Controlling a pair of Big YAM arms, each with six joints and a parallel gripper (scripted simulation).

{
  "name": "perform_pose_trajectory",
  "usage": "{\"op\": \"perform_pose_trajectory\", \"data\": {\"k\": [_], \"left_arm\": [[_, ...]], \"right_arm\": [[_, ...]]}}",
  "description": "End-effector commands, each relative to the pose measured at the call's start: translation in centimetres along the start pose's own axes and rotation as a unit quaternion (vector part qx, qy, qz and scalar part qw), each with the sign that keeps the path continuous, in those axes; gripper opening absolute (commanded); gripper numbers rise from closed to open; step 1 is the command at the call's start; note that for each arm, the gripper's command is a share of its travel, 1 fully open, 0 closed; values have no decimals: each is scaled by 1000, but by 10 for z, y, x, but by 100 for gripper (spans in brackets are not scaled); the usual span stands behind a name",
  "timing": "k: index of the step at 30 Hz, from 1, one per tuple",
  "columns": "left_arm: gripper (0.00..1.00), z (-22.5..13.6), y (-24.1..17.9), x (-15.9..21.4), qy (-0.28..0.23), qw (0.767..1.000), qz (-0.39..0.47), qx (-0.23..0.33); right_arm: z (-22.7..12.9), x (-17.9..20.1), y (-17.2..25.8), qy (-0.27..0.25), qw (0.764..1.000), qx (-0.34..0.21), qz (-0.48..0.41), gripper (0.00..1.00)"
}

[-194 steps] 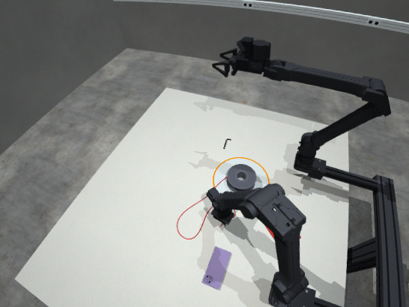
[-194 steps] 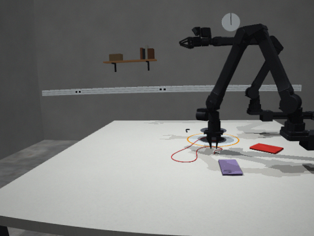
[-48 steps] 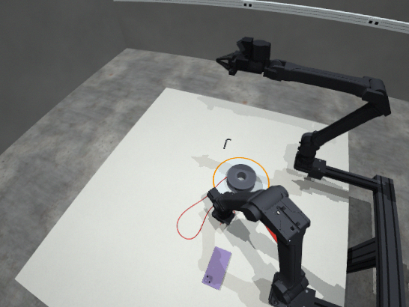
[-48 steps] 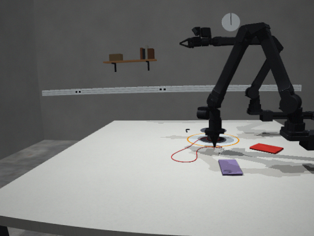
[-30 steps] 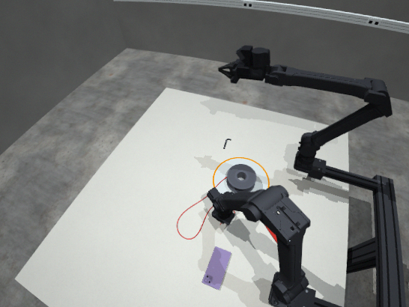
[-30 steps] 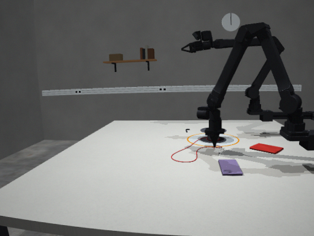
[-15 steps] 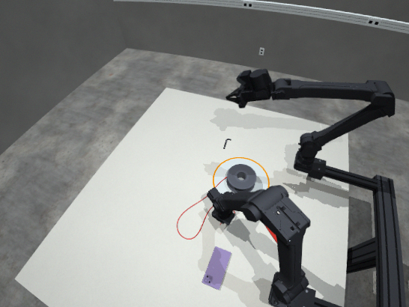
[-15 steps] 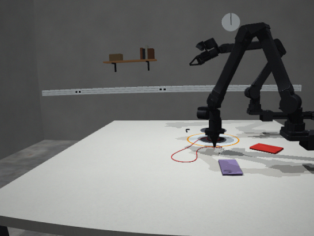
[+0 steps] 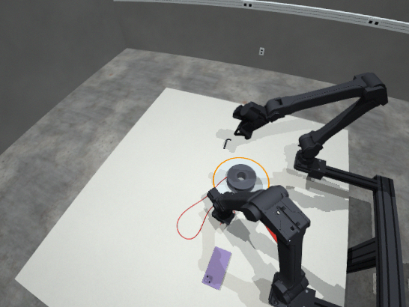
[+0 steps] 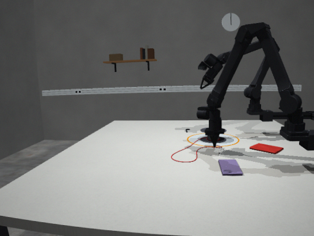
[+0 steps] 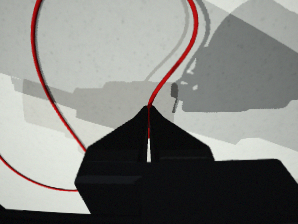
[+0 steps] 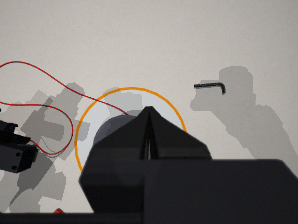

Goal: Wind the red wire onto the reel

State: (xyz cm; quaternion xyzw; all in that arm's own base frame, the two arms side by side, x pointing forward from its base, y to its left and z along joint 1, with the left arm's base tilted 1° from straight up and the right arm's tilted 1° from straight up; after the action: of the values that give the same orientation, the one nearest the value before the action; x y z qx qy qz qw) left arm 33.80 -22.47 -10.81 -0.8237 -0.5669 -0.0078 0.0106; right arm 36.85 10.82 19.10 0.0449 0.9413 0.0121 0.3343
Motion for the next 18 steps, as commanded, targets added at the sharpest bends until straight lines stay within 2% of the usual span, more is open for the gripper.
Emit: {"op": "perform_pose_trajectory", "data": {"k": [1,10,12,18], "left_arm": [[0,3,5,0,0,1000,-4,-6],[0,3,5,0,0,1000,-4,-6],[0,3,5,0,0,1000,-4,-6],[0,3,5,0,0,1000,-4,-6]], "right_arm": [[27,40,10,69,997,10,16,0],[76,127,32,211,977,28,13,0],[76,127,32,211,977,28,13,0],[97,152,41,276,961,36,11,0]]}}
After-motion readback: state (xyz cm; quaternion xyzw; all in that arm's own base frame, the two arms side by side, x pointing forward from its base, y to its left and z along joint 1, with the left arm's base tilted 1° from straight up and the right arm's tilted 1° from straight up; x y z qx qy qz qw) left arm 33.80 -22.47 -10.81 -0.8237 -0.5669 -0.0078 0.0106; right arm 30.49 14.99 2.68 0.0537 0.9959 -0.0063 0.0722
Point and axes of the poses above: on each arm, the point where the finger pads meet when closed, its own z axis out along the fingers, its own y axis across the jaws, x = y × z, the point moved 2 cm from there along -z, back along the fingers, and after that the axes turned 8 degrees about z, right-handed, at the moved point
